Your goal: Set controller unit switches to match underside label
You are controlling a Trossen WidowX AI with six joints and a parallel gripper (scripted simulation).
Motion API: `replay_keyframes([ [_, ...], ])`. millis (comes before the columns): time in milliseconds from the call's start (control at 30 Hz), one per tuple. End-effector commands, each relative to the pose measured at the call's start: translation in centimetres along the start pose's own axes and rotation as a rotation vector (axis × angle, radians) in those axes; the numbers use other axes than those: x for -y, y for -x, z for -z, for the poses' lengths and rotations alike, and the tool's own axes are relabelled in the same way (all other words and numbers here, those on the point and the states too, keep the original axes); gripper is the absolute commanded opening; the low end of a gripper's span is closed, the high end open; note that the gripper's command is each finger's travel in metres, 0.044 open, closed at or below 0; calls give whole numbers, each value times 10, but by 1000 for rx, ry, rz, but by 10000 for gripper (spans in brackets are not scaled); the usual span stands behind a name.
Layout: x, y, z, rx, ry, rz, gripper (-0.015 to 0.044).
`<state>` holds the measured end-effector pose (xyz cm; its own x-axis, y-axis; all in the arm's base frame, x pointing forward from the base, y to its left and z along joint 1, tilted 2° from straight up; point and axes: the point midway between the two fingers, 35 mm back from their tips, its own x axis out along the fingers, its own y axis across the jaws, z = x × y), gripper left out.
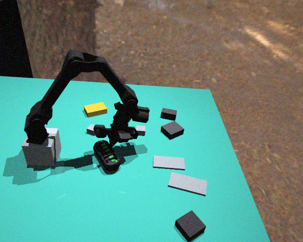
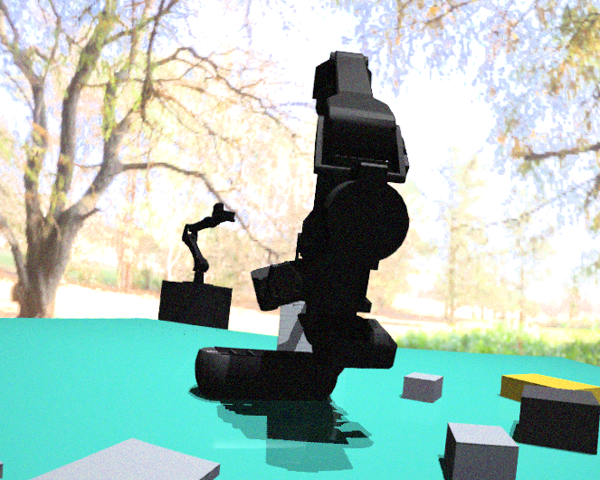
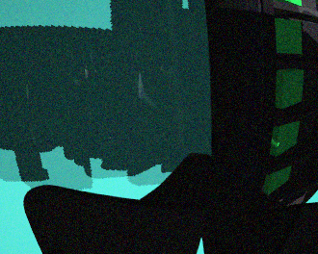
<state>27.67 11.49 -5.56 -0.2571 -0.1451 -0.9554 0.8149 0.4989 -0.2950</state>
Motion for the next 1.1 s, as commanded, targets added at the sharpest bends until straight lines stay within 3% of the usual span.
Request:
replay_keyframes([
  [0, -15, 38, -1, 7, -2, -12, 0],
  [233, -12, 47, -1, 7, 6, -21, 0],
  [667, 58, 48, 0, 39, 154, -290, 0],
  [1067, 55, 38, -1, 37, 156, -294, 0],
])
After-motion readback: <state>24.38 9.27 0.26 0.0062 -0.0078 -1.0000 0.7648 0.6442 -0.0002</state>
